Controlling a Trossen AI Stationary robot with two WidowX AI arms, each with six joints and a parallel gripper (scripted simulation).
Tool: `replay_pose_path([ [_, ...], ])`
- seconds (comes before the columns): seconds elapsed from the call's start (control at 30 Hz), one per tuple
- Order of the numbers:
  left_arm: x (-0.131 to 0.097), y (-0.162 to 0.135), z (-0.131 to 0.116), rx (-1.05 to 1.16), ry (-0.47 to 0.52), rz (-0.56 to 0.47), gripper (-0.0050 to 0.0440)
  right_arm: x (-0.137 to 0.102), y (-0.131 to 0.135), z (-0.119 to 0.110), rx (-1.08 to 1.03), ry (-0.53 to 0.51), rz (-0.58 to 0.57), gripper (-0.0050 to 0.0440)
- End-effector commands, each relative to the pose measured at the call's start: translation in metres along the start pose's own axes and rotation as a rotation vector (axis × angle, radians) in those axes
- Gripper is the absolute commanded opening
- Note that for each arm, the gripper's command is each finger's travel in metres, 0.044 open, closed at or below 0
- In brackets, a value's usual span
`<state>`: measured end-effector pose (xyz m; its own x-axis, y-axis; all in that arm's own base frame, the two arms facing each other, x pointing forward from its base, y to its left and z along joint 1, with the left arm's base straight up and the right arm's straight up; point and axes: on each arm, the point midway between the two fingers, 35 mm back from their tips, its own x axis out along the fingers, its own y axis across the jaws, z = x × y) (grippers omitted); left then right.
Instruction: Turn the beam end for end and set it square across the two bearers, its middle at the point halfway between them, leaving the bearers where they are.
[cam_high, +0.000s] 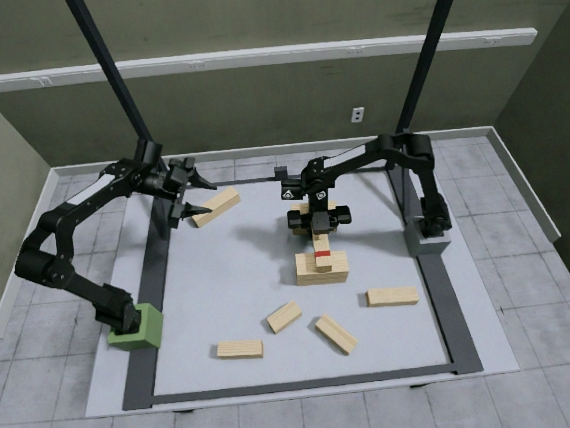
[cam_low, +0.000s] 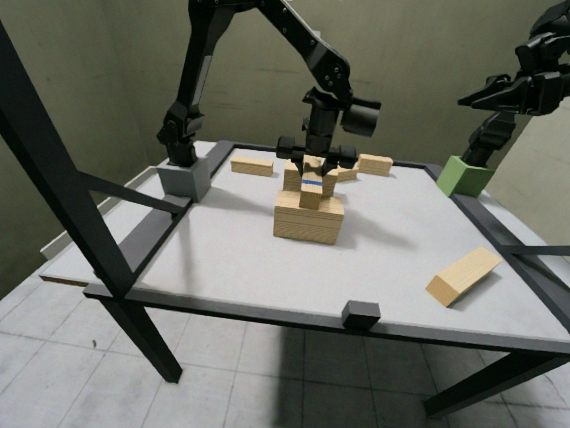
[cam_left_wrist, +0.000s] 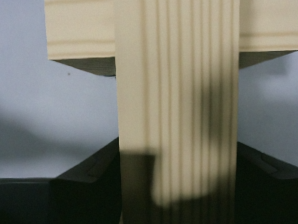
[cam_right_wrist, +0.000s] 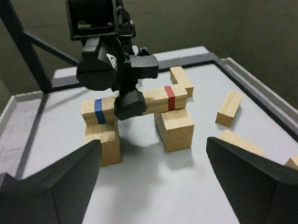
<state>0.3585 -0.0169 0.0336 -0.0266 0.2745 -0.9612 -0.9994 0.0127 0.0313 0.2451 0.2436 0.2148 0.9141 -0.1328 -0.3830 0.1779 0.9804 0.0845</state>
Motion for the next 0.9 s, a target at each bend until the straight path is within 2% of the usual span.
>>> replay_pose_path([
  [0.0, -0.008, -0.003, 0.002, -0.016, 0.006, -0.050, 0.0227, -0.005, 0.003, 0.010, 0.029, -0.008, 0.017, 0.0320],
  [0.07, -0.008, -0.003, 0.002, -0.016, 0.006, -0.050, 0.0227, -0.005, 0.003, 0.010, 0.029, -0.008, 0.017, 0.0320],
  [0.2, -0.025, -0.008, 0.003, -0.026, 0.011, -0.081, 0.0320, -0.005, 0.003, 0.010, 0.029, -0.008, 0.017, 0.0320],
  [0.4, -0.055, -0.006, 0.003, -0.026, 0.013, -0.082, 0.0320, -0.003, 0.005, 0.012, 0.030, -0.011, 0.015, 0.0320],
  [0.57, -0.086, -0.004, 0.003, -0.026, 0.015, -0.082, 0.0320, 0.001, 0.015, 0.026, 0.049, -0.036, 0.023, 0.0320],
  [0.67, -0.090, -0.003, 0.002, -0.011, 0.012, -0.078, 0.0320, 0.002, 0.018, 0.031, 0.056, -0.044, 0.026, 0.0320],
  [0.73, -0.099, 0.000, 0.004, 0.048, 0.004, -0.098, 0.0320, 0.003, 0.022, 0.038, 0.067, -0.054, 0.030, 0.0320],
  [0.87, -0.101, 0.007, 0.005, 0.191, -0.009, -0.129, 0.0320, 0.005, 0.028, 0.047, 0.087, -0.062, 0.037, 0.0320],
])
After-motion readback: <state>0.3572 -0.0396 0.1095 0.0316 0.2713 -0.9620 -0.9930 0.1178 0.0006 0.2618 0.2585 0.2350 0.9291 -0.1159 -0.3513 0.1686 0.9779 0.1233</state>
